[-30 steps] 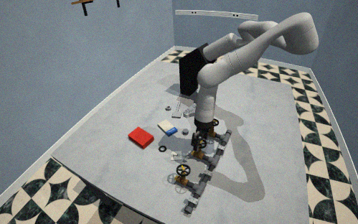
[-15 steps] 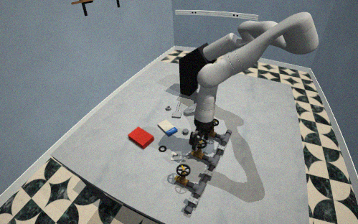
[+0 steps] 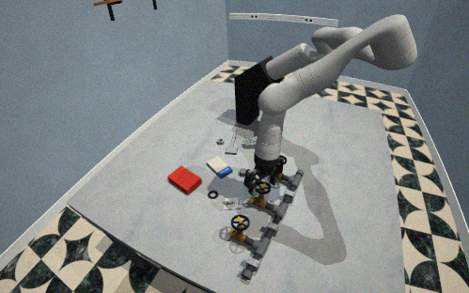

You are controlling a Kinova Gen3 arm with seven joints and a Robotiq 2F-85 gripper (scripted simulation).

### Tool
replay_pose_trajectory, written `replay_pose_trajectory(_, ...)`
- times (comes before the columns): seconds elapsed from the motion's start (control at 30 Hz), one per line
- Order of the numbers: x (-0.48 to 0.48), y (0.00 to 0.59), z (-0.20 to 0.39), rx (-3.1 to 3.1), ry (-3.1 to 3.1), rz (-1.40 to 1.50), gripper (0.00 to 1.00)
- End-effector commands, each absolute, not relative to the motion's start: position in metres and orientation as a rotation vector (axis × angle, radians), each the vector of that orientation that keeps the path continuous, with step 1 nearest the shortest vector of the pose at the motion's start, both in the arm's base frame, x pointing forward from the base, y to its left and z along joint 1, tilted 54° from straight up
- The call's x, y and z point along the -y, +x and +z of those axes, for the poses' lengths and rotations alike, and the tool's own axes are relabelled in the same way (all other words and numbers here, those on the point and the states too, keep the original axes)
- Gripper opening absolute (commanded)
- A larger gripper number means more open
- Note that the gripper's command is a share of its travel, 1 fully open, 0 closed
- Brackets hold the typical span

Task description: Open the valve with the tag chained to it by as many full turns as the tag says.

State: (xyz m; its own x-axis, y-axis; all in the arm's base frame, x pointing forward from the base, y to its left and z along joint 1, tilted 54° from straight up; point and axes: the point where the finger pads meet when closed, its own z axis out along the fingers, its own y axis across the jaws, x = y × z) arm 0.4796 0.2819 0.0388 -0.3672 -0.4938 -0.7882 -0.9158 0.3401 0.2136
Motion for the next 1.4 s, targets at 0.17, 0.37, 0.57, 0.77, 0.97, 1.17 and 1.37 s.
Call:
replay_pose_trajectory(0.17,-0.281,0.4803,0.0392,-2.15,-1.035,0.983,1.0)
replay_pose_trajectory(0.37,-0.281,0.4803,0.0392,-2.278,-0.845,1.068,1.0)
replay_pose_trajectory(0.57,-0.281,0.4803,0.0392,-2.362,-0.7,1.125,1.0)
replay_pose_trajectory(0.77,-0.281,0.4803,0.0392,-2.481,-0.459,1.21,1.0)
replay_pose_trajectory(0.97,-0.281,0.4803,0.0392,-2.583,-0.192,1.289,1.0)
replay_pose_trajectory(1.17,-0.281,0.4803,0.0392,-2.64,-0.003,1.337,1.0)
replay_pose_trajectory(1.37,-0.281,0.4803,0.0392,-2.703,0.292,1.399,1.0)
